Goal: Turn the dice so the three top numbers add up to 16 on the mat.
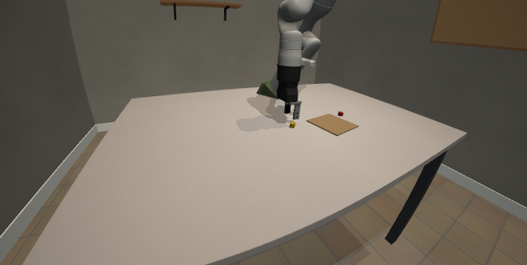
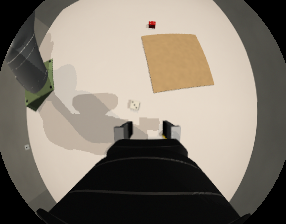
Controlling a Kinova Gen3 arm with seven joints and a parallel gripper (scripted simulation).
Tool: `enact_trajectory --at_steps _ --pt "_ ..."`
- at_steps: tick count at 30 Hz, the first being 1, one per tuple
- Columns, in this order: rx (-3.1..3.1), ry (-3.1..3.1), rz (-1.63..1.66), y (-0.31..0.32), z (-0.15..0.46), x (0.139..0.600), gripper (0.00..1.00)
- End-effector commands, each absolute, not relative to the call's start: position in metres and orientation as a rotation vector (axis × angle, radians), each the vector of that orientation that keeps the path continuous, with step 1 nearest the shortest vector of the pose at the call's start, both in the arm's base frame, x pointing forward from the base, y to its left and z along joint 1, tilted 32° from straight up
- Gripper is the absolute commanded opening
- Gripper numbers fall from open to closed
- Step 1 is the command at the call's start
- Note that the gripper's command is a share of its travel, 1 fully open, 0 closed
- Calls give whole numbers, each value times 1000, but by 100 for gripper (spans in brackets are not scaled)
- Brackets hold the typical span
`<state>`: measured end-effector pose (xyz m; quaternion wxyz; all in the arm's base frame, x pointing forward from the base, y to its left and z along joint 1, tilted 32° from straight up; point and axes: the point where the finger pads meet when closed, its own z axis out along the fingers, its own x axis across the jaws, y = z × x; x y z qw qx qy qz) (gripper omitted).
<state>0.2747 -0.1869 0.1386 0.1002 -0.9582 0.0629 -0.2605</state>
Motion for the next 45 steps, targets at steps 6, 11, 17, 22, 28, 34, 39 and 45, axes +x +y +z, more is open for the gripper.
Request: enact_trajectory --at_steps 6,11,17,22,28,34,39,45 --pt "-2836 205 -769 -174 137 260 100" --pt "-2836 205 -769 -174 136 259 100" --pt "-2836 205 -769 -174 136 259 100" --pt "-2836 205 -769 -174 136 259 100" --pt "-2836 205 -769 -174 136 259 100" --pt "-2836 205 -769 -174 136 259 100" --pt "-2836 205 -769 -174 136 259 100" --pt "-2836 205 -769 -174 136 259 100"
